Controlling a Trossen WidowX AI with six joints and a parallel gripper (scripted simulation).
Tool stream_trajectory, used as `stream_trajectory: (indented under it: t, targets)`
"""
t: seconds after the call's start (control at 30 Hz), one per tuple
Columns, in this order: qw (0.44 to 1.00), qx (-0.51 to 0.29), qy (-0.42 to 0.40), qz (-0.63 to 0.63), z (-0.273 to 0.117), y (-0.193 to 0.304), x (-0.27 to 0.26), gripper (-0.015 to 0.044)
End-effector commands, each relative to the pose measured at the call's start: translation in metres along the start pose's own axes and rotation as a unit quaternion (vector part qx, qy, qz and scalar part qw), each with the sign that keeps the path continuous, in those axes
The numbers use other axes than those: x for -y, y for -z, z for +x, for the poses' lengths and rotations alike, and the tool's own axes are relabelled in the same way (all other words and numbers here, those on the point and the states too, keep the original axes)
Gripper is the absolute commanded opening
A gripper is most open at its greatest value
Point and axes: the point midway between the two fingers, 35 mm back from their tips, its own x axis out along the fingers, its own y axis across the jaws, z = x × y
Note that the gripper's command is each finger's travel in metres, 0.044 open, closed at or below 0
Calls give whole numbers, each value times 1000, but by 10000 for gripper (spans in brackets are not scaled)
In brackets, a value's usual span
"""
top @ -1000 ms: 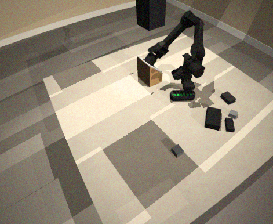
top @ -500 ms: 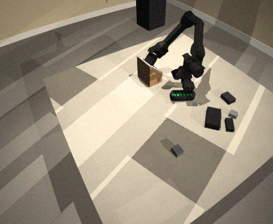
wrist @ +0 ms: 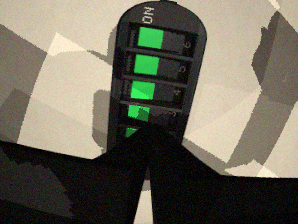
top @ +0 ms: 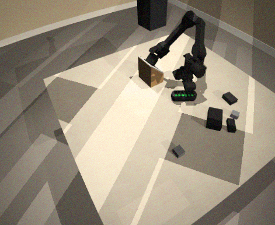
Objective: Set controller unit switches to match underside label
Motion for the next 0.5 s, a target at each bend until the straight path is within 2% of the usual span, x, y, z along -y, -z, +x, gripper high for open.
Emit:
stream_trajectory:
  t: [0.0, 0.17, 0.47]
  targets:
    - [1000, 3, 2, 1, 10, 0, 14, 0]
    - [1000, 1, 4, 1, 27, -1, 43, 0]
    - [1000, 3, 3, 0, 27, -1, 42, 0]
